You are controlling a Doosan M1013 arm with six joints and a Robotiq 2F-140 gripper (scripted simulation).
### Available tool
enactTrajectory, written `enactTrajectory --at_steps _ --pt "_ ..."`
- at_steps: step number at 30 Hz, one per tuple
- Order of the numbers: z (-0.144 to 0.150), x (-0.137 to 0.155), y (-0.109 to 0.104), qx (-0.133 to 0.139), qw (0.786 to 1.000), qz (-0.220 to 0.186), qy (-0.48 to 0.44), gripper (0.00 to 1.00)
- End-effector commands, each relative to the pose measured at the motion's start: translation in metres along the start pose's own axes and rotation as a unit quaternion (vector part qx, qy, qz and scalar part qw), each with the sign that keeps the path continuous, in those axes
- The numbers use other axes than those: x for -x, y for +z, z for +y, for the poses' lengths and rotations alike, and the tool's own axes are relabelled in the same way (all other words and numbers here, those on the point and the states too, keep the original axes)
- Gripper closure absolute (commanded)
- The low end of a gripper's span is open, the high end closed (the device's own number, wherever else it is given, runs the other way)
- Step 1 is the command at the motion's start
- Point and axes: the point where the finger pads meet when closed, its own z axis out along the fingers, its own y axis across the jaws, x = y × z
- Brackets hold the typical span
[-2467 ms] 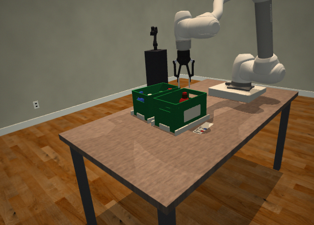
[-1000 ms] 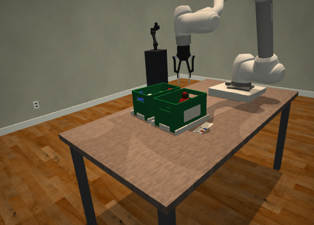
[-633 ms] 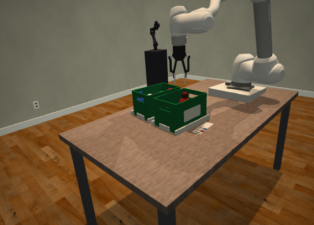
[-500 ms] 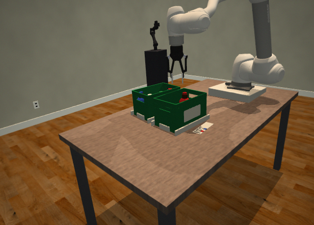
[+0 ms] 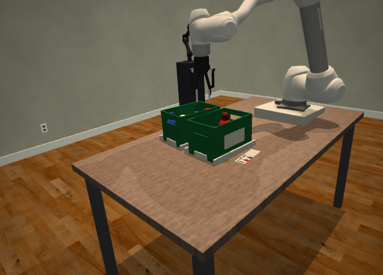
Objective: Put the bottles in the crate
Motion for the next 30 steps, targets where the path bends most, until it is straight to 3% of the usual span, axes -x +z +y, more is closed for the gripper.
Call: enactTrajectory --at_steps 1,30 --pt "0.007 0.001 0.000 0.000 1.000 0.000 0.000 0.62" --pt "0.141 0.017 0.000 0.000 1.000 0.000 0.000 0.62"
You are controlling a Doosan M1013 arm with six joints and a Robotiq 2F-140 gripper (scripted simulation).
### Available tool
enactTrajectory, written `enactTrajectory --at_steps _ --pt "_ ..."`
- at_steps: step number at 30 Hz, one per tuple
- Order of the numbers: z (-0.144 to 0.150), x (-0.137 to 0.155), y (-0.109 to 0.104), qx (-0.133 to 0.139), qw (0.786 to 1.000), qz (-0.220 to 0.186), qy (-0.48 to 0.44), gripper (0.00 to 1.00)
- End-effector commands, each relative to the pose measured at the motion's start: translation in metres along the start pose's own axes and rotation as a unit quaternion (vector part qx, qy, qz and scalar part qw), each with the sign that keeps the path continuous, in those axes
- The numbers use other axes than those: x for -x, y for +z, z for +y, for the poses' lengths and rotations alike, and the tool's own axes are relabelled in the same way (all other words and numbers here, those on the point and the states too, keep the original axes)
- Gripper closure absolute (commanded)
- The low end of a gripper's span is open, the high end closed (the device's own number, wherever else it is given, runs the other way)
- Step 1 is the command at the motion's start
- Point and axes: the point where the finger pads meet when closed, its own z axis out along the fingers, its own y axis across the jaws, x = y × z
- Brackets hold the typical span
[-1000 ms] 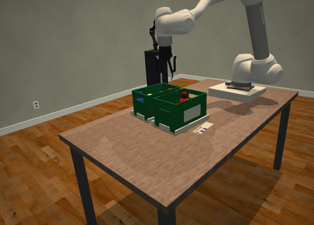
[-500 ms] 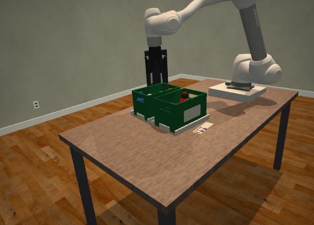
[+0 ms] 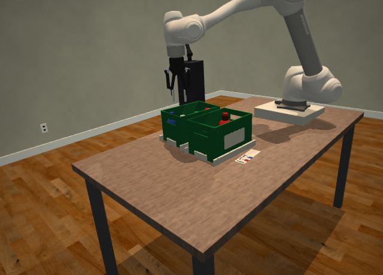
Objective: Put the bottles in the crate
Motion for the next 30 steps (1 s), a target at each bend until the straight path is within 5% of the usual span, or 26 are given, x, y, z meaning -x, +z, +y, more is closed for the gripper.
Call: enactTrajectory --at_steps 1,8,30 --pt "0.017 0.002 0.000 0.000 1.000 0.000 0.000 0.62" --pt "0.042 0.005 0.000 0.000 1.000 0.000 0.000 0.62" --pt "0.043 0.005 0.014 0.000 1.000 0.000 0.000 0.62"
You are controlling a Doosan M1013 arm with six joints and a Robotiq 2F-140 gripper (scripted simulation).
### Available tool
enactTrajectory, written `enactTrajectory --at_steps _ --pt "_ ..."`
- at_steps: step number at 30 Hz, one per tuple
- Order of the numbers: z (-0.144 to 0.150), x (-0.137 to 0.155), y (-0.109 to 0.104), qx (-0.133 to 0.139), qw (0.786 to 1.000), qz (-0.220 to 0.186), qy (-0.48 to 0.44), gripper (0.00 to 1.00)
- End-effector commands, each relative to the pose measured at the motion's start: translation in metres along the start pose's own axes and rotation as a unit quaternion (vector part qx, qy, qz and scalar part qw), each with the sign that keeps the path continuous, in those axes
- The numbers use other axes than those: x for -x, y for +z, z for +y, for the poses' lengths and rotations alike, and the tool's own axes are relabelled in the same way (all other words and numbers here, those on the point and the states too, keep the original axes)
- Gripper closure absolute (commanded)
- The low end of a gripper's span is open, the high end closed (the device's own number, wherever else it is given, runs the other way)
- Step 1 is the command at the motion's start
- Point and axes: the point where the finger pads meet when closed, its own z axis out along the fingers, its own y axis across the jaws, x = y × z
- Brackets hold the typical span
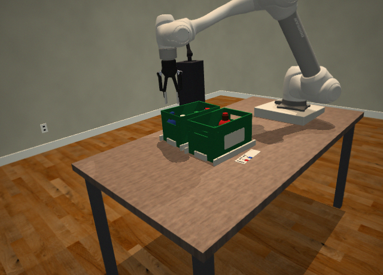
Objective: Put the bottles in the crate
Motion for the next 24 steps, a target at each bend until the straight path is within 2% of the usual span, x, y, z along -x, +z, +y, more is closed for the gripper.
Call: enactTrajectory --at_steps 1,24 --pt "0.000 0.000 0.004 0.000 1.000 0.000 0.000 0.62" --pt "0.000 0.000 0.032 0.000 1.000 0.000 0.000 0.62"
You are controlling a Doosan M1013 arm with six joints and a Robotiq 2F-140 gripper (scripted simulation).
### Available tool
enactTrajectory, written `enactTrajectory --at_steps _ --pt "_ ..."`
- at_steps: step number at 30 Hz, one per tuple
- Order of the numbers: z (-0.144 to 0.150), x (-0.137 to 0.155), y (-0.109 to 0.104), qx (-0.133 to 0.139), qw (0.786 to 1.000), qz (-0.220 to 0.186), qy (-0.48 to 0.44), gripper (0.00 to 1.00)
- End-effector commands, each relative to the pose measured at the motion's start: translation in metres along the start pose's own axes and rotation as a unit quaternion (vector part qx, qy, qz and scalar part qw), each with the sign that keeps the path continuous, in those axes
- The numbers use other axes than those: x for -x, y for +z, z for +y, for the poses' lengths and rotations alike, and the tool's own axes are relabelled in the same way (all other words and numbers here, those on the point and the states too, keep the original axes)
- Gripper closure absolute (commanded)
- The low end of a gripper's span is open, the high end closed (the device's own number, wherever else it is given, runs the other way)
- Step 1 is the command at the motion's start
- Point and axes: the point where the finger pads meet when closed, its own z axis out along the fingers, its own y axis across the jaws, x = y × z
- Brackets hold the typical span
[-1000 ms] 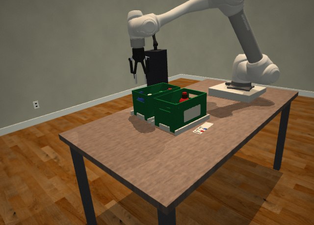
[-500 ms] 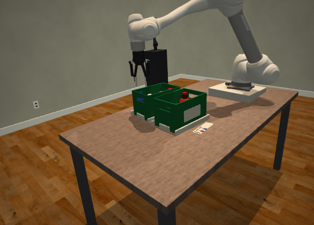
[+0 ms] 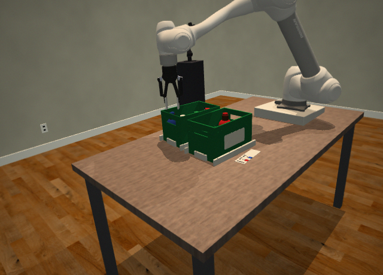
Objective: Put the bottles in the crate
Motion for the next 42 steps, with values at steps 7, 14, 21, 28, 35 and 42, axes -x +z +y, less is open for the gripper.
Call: enactTrajectory --at_steps 7,14,21,28,35,42 --pt "0.000 0.000 0.009 0.000 1.000 0.000 0.000 0.62" --pt "0.000 0.000 0.019 0.000 1.000 0.000 0.000 0.62" --pt "0.000 0.000 0.025 0.000 1.000 0.000 0.000 0.62" --pt "0.000 0.000 0.035 0.000 1.000 0.000 0.000 0.62" --pt "0.000 0.000 0.043 0.000 1.000 0.000 0.000 0.62" --pt "0.000 0.000 0.045 0.000 1.000 0.000 0.000 0.62"
